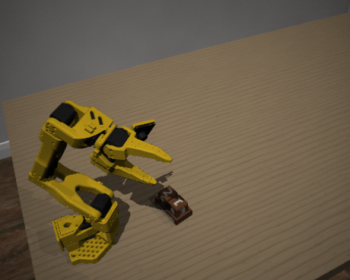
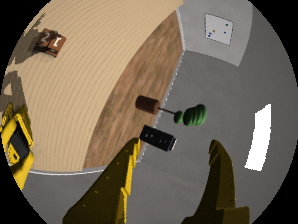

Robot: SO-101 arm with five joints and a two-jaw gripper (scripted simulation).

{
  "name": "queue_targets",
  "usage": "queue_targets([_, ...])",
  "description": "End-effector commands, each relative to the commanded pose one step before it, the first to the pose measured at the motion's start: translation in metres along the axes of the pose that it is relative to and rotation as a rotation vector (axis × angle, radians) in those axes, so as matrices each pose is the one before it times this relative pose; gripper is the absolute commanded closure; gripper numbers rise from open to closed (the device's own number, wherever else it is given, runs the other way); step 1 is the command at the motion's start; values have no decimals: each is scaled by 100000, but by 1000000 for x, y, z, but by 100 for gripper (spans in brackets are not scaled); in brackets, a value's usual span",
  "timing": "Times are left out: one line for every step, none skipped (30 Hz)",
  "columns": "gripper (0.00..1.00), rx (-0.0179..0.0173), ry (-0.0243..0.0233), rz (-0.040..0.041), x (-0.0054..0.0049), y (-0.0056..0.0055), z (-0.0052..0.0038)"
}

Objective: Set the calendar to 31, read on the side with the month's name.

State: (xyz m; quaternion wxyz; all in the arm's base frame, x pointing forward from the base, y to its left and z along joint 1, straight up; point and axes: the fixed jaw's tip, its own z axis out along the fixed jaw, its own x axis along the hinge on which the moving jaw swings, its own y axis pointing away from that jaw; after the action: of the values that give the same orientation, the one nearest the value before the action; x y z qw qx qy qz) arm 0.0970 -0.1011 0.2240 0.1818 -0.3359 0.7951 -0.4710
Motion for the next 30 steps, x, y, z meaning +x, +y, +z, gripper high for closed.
queue_targets([65,-128,-1645,4174,-2845,-1486,628])
queue_targets([65,-298,-303,1256,-615,115,463])
queue_targets([65,-326,-321,1354,-664,131,497])
queue_targets([65,-356,-336,1452,-713,155,537])
queue_targets([65,-384,-354,1546,-755,174,571])
queue_targets([65,-418,-368,1647,-808,196,607])
queue_targets([65,-451,-380,1748,-853,225,643])
queue_targets([65,-481,-391,1843,-904,251,680])
queue_targets([65,-520,-399,1941,-946,284,712])
queue_targets([65,-553,-407,2036,-993,320,756])
queue_targets([65,-589,-411,2135,-1034,353,783])
queue_targets([65,0,0,0,0,0,0])
queue_targets([65,0,0,0,0,0,0])
queue_targets([65,-627,-410,2229,-1074,396,821])
queue_targets([65,-666,-410,2318,-1113,436,856])
queue_targets([65,-702,-407,2412,-1157,478,889])
queue_targets([65,-742,-400,2501,-1186,533,929])
queue_targets([65,-777,-386,2586,-1219,579,952])
queue_targets([65,-816,-373,2672,-1244,633,988])
queue_targets([65,-854,-359,2755,-1271,690,1019])
queue_targets([65,-888,-336,2831,-1290,748,1051])
queue_targets([65,-924,-312,2908,-1311,809,1084])
queue_targets([65,-960,-282,2983,-1316,875,1106])
queue_targets([65,-989,-256,3054,-1327,933,1135])
queue_targets([65,-1022,-220,3122,-1331,1004,1165])
queue_targets([65,-1048,-184,3182,-1327,1069,1190])
queue_targets([65,-1073,-142,3245,-1318,1141,1210])
queue_targets([65,-1094,-101,3301,-1307,1207,1242])
queue_targets([65,0,0,0,0,0,0])
queue_targets([65,0,0,0,0,0,0])
